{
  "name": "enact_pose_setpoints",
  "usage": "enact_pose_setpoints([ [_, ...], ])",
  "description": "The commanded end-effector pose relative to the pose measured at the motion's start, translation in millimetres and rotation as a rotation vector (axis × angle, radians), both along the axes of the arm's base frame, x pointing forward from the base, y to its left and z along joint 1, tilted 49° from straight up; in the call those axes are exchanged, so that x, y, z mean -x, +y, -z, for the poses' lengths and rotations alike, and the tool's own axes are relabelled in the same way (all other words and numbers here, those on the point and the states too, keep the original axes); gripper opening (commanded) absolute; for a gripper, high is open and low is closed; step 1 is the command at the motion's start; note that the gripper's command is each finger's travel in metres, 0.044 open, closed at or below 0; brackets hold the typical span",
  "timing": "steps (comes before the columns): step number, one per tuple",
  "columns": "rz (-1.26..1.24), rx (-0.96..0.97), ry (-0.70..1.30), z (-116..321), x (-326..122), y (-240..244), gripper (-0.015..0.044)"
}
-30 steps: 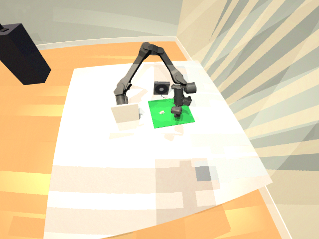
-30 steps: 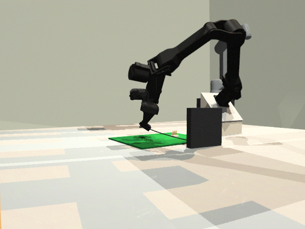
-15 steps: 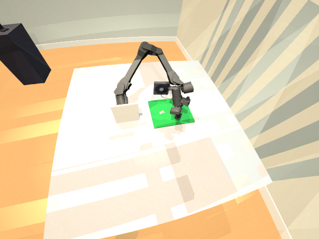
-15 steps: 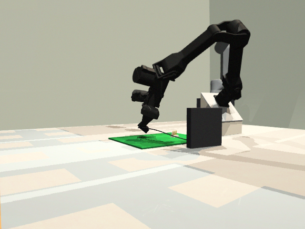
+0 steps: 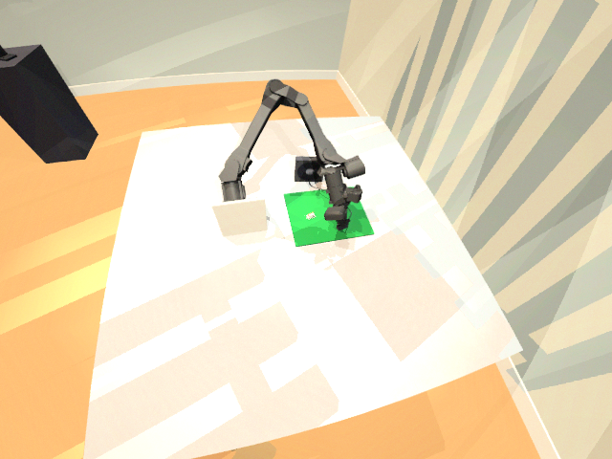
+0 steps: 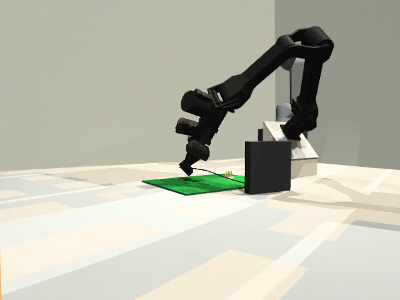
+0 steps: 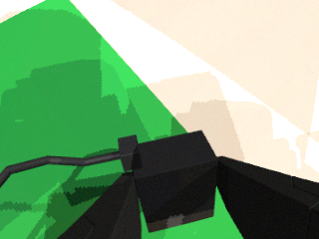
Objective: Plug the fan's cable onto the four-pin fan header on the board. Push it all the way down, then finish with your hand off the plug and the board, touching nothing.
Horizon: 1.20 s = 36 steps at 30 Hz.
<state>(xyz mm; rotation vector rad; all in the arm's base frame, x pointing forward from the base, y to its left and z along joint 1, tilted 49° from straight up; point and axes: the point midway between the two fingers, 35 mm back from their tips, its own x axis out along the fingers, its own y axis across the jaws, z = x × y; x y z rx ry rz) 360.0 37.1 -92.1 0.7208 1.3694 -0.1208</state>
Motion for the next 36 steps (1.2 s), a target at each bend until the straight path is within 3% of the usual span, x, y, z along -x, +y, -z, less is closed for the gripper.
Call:
enact_pose_setpoints([
  [1,0.016,0.022,-0.017,1.2,1.6,1.2,0.0000],
  [36,0.187,0.132,-0.239,-8.7,4.1,6.2,0.0000],
])
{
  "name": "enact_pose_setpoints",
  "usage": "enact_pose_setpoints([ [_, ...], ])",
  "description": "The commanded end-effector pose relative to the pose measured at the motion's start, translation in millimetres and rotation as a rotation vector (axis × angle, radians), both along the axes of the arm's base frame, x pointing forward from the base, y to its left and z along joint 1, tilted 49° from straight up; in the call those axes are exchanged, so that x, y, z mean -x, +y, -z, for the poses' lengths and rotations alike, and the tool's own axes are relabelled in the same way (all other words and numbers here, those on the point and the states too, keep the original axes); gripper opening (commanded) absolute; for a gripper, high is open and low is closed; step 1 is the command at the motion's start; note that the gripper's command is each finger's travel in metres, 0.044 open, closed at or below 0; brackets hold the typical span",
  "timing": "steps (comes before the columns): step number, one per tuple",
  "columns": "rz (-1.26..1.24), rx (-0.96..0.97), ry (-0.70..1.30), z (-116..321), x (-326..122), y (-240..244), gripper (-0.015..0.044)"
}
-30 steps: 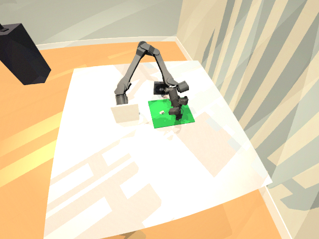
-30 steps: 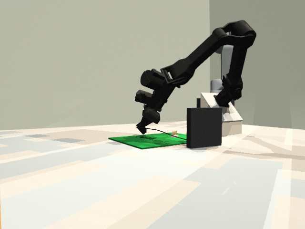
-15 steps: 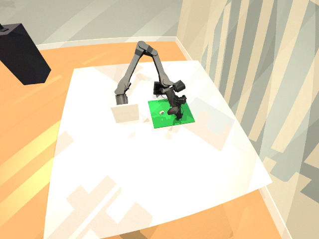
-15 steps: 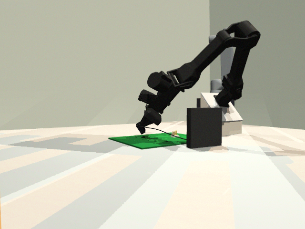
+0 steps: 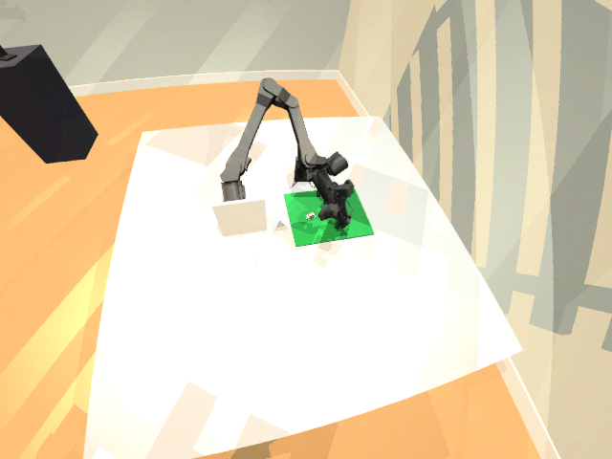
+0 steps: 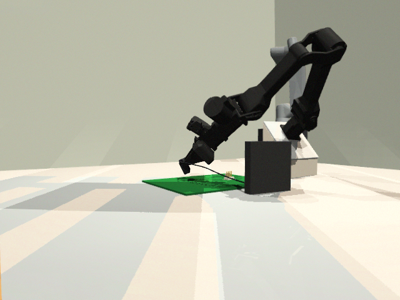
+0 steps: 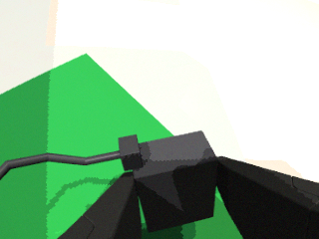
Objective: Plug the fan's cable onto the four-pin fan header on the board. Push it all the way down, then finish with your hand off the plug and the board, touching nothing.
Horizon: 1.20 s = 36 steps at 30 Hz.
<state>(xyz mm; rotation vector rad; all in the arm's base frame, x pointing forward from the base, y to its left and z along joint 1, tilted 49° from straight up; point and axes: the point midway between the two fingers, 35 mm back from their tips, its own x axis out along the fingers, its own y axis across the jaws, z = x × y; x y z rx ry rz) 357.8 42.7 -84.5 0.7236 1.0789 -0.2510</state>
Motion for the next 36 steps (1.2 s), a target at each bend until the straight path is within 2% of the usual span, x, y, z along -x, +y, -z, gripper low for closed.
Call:
enact_pose_setpoints([
  [1,0.022,0.010,-0.024,-1.8,2.1,0.7,0.0000],
  [36,0.214,0.013,-0.285,-34.1,14.5,2.8,0.0000],
])
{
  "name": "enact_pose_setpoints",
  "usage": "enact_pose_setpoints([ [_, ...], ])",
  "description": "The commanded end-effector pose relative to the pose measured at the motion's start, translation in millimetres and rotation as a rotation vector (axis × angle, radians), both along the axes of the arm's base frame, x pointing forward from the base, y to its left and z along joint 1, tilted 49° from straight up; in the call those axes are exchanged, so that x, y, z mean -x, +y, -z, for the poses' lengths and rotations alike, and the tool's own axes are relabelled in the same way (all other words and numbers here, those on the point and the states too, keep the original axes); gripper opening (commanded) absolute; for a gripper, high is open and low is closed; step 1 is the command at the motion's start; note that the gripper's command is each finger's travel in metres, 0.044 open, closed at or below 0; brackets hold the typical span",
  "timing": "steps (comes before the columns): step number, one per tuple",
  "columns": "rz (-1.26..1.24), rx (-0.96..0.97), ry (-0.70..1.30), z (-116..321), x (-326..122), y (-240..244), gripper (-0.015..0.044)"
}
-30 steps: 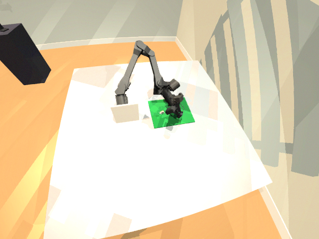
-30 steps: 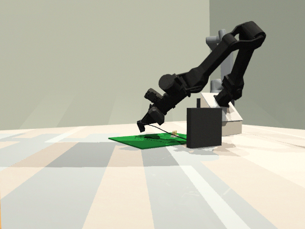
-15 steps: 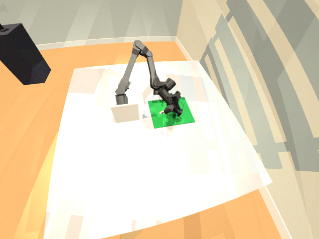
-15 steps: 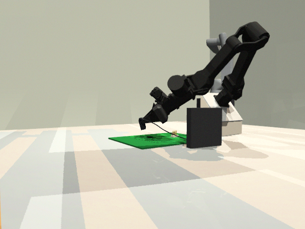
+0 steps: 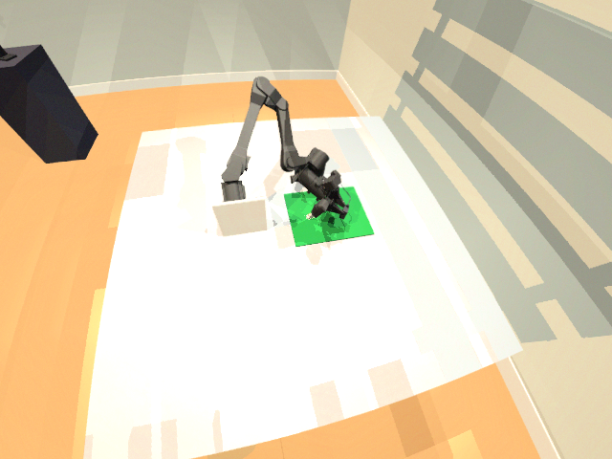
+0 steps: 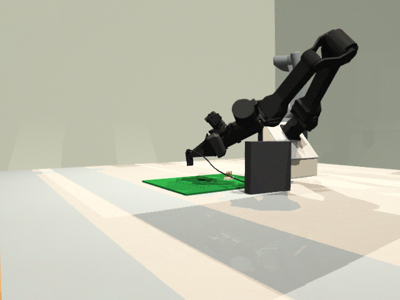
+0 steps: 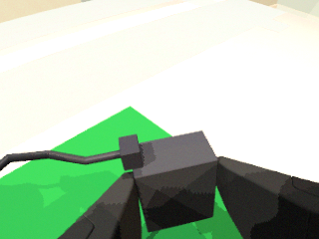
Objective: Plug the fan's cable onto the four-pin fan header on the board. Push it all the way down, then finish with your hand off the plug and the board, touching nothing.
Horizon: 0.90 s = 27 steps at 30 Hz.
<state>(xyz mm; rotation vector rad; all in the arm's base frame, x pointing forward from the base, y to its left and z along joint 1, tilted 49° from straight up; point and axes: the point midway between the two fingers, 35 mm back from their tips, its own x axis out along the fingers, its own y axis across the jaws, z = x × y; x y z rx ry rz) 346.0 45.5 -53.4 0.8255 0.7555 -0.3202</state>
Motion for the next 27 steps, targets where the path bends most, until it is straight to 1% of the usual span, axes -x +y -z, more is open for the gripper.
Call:
enact_pose_setpoints([
  [1,0.024,-0.004,-0.029,-4.2,3.3,0.0,0.0000],
  [14,0.091,-0.028,-0.128,-20.0,11.1,-0.5,0.0000],
  [27,0.079,-0.026,-0.116,-21.4,8.8,-4.1,0.0000],
])
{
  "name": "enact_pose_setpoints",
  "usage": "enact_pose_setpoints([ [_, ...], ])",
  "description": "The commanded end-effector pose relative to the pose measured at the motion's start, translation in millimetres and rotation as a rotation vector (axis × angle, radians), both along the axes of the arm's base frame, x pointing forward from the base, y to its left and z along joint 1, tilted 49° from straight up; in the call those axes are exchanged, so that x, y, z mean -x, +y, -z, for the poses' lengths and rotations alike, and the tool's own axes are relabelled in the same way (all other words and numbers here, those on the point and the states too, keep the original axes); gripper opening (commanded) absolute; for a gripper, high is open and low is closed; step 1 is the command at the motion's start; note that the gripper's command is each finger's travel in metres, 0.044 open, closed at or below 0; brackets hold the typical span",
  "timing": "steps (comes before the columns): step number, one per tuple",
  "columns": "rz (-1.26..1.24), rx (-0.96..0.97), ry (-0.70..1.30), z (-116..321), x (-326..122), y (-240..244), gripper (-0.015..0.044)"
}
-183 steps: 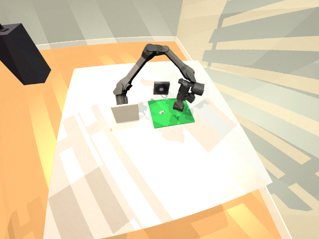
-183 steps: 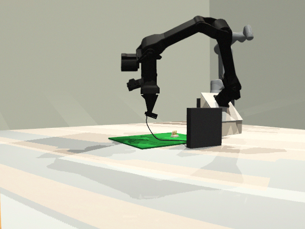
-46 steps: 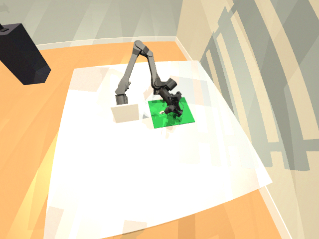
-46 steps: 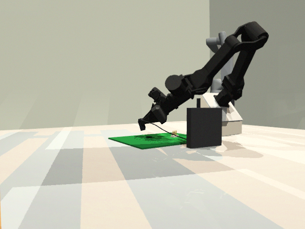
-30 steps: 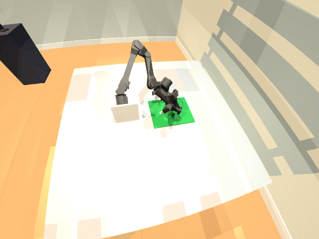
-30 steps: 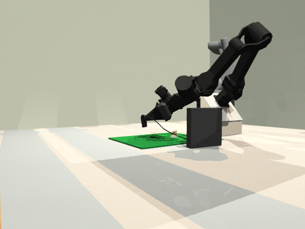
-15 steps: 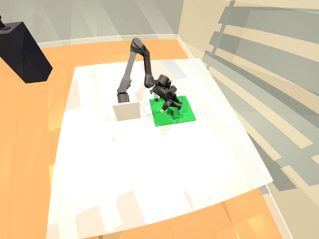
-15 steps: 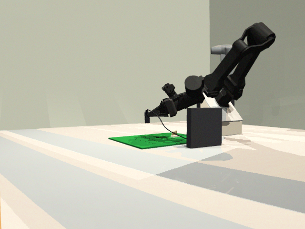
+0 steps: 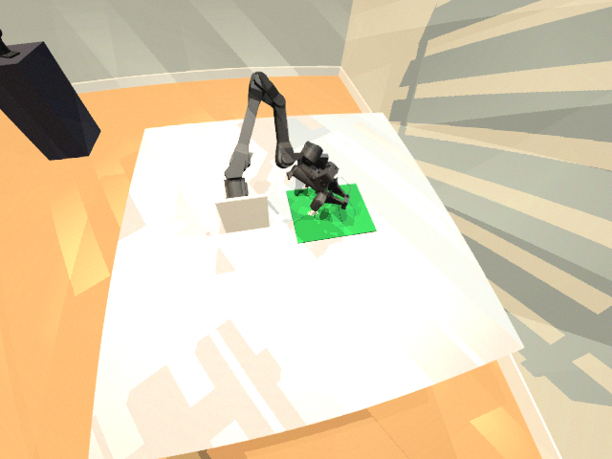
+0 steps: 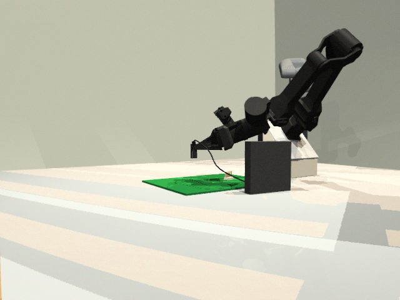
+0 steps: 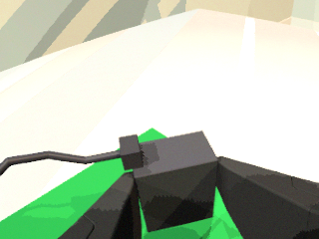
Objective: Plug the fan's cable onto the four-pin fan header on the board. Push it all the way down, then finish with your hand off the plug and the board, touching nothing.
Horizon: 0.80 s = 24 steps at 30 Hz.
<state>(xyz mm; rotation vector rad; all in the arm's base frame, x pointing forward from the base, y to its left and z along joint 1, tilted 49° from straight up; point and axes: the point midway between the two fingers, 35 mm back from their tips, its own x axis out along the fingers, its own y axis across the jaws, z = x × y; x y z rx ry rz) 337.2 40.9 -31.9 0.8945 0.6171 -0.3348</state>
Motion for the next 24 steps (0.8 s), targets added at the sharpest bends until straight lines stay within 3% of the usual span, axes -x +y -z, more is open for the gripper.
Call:
enact_pose_setpoints([
  [1,-0.006,0.000,0.002,-0.1,-0.1,0.3,0.0000],
  [24,0.005,-0.001,-0.002,0.7,2.2,4.4,0.0000],
])
